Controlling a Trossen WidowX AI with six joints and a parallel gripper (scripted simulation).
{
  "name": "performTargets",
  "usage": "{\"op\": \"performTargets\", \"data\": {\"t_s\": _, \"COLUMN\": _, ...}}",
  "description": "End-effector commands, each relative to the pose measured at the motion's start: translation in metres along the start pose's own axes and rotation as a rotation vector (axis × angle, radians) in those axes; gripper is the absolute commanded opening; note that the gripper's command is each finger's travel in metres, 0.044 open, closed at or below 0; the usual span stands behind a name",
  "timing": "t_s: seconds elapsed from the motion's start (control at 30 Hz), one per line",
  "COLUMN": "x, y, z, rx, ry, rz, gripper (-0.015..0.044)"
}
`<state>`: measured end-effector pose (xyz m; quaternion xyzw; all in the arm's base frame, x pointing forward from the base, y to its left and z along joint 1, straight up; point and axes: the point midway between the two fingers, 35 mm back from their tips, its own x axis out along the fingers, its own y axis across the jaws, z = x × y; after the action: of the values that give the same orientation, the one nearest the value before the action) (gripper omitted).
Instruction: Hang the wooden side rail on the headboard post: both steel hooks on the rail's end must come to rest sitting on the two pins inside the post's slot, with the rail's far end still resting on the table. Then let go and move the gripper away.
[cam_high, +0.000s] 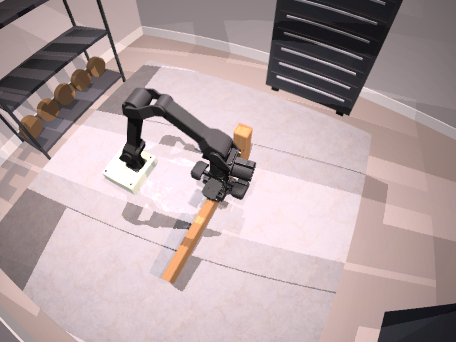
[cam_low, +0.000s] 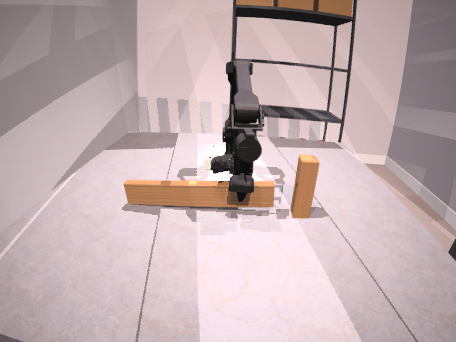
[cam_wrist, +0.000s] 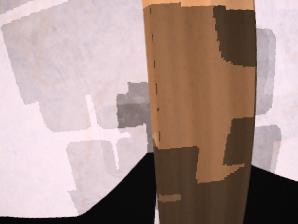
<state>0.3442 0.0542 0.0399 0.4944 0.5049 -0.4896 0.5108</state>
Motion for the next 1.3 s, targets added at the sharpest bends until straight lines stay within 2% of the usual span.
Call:
{"op": "performTargets", "data": {"t_s": 0.0, "x": -0.0033, "y": 0.0005, "z": -0.0017, "rx": 0.003, "ry": 0.003, "rz": 0.011, "gripper": 0.0000}}
{"op": "performTargets", "data": {"t_s": 1.27, "x": -0.0067, "y": 0.0019, "z": -0.0058, "rx": 0.003, "ry": 0.003, "rz": 0.011, "gripper": 0.0000}}
